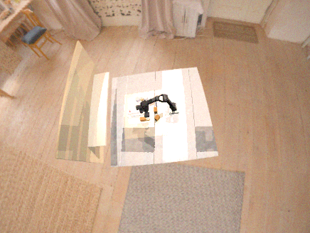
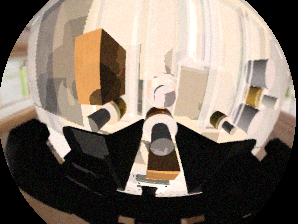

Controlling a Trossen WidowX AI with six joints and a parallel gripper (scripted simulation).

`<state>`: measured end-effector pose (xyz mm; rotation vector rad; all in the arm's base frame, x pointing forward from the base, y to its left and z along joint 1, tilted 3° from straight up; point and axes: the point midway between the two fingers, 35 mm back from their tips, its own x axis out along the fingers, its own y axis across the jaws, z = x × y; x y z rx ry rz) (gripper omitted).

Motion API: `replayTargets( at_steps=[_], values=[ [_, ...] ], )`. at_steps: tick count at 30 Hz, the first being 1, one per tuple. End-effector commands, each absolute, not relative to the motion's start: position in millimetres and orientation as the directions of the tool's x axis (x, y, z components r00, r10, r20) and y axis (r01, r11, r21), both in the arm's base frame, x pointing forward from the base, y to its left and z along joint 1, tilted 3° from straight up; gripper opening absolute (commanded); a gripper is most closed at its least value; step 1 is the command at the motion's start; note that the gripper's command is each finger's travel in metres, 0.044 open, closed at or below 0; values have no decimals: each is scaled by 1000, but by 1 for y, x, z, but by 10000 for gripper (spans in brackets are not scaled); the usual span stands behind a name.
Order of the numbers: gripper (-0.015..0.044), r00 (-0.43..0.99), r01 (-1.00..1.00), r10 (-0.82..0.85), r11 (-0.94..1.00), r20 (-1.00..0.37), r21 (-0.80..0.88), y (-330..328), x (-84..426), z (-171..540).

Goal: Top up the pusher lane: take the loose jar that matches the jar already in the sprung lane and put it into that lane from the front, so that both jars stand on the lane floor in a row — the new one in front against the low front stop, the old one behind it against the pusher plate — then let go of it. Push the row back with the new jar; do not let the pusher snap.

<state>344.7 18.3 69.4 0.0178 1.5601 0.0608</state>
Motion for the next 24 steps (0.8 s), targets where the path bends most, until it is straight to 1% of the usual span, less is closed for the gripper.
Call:
replayTargets(
  at_steps=[1,24],
  values=[
    [0,38,-27,54,998,-998,53,19,352,73],
    [0,38,-27,54,998,-998,53,19,353,69]
  ],
)
